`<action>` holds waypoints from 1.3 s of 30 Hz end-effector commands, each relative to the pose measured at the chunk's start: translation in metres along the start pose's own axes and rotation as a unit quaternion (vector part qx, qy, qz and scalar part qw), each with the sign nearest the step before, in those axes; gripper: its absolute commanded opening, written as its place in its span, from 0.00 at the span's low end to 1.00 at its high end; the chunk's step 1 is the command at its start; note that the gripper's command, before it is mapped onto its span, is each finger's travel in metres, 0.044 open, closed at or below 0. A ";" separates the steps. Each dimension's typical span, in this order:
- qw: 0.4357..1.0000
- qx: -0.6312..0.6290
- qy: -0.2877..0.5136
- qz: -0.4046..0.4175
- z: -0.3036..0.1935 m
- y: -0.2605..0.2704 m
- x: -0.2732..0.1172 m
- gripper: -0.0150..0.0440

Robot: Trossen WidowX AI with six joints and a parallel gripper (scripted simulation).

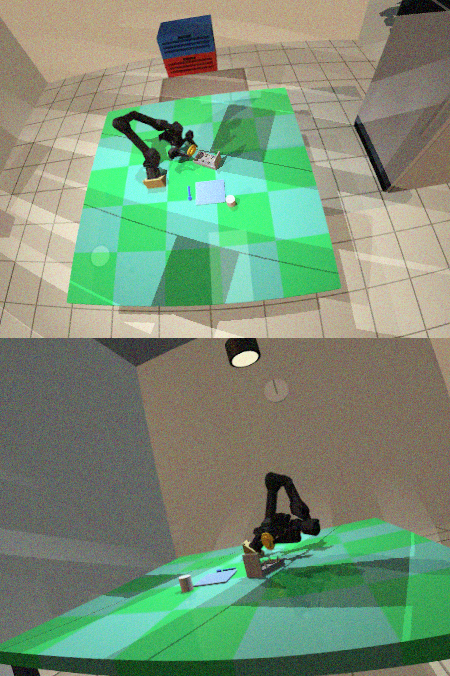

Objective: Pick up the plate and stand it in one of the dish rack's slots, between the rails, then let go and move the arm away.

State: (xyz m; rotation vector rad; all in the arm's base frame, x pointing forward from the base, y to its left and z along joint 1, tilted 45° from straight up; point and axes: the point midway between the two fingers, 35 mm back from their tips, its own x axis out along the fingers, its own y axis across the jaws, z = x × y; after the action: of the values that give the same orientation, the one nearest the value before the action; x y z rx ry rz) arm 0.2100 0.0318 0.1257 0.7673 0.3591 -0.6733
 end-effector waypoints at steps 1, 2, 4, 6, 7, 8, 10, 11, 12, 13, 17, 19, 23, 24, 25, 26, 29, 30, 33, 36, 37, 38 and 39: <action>0.999 0.009 -0.022 0.033 0.002 0.004 -0.005 0.25; 0.999 0.010 -0.027 0.042 0.002 0.005 -0.006 0.25; 0.997 0.012 -0.038 0.059 0.002 0.006 -0.009 0.25; 0.996 0.015 -0.048 0.076 0.003 0.008 -0.012 0.25; 0.995 0.017 -0.054 0.084 0.003 0.009 -0.014 0.25; 0.994 0.019 -0.058 0.091 0.003 0.009 -0.015 0.25; 0.993 0.020 -0.061 0.097 0.003 0.010 -0.016 0.25; 0.993 0.020 -0.061 0.097 0.003 0.010 -0.016 0.25; 0.993 0.020 -0.061 0.097 0.003 0.010 -0.016 0.25; 0.993 0.020 -0.061 0.097 0.003 0.010 -0.016 0.25; 0.993 0.020 -0.061 0.097 0.003 0.010 -0.016 0.25; 0.993 0.020 -0.061 0.097 0.003 0.010 -0.016 0.25; 0.993 0.018 -0.060 0.096 -0.005 0.012 -0.011 0.25; 0.993 0.017 -0.060 0.095 -0.008 0.012 -0.009 0.25; 0.994 0.017 -0.060 0.095 -0.010 0.012 -0.007 0.25; 0.994 0.016 -0.060 0.095 -0.012 0.013 -0.006 0.25; 0.994 0.016 -0.059 0.095 -0.018 0.014 -0.001 0.25; 0.994 0.017 -0.059 0.095 -0.019 0.014 0.001 0.25; 0.993 0.021 -0.058 0.097 -0.023 0.016 0.006 0.25; 0.993 0.023 -0.058 0.098 -0.024 0.017 0.009 0.25; 0.993 0.023 -0.058 0.098 -0.024 0.017 0.009 0.25; 0.993 0.023 -0.058 0.098 -0.024 0.017 0.009 0.25; 0.993 0.023 -0.058 0.098 -0.024 0.017 0.009 0.25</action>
State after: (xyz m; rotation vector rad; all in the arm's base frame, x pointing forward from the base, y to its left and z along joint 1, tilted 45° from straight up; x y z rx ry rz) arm 0.2256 0.0550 0.1156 0.8020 0.1570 -0.5370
